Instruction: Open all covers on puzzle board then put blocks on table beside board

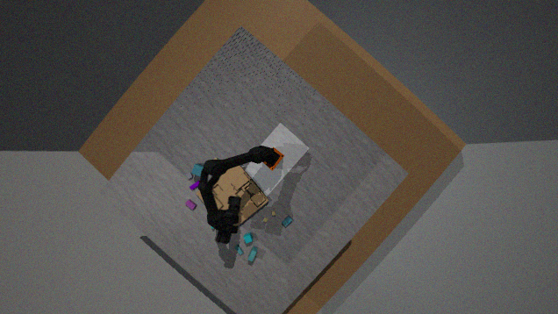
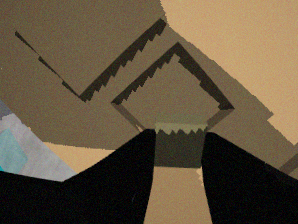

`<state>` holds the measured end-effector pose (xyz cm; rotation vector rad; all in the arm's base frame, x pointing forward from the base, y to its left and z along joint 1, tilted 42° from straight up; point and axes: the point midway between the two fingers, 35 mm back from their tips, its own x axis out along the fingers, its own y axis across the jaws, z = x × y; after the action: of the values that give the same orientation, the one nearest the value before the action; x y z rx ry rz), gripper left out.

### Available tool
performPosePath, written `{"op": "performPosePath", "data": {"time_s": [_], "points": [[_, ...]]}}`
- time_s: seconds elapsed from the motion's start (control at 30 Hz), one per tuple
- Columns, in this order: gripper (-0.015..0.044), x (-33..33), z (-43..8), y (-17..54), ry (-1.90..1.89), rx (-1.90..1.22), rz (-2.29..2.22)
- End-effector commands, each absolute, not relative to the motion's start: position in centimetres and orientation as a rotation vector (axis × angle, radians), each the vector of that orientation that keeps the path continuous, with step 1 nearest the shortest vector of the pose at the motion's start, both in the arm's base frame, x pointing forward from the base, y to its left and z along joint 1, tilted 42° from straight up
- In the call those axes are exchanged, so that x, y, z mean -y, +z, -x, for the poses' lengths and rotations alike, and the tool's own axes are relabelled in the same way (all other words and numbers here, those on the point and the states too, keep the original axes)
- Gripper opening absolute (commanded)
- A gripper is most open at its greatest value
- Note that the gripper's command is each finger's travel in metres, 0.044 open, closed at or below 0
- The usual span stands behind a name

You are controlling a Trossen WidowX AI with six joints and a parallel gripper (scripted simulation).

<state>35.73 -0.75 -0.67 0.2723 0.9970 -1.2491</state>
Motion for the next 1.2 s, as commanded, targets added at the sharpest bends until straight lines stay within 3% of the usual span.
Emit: {"op": "performPosePath", "data": {"time_s": [0.0, 0.57, 1.17], "points": [[0.0080, 0.1, -35.9, -0.1, -1.247, -0.996, -0.278], [0.0080, -2.5, -35.9, 3.0, -1.246, -0.998, -0.279], [0.0080, 2.3, -34.2, 7.8, -1.235, -1.019, -0.298]]}}
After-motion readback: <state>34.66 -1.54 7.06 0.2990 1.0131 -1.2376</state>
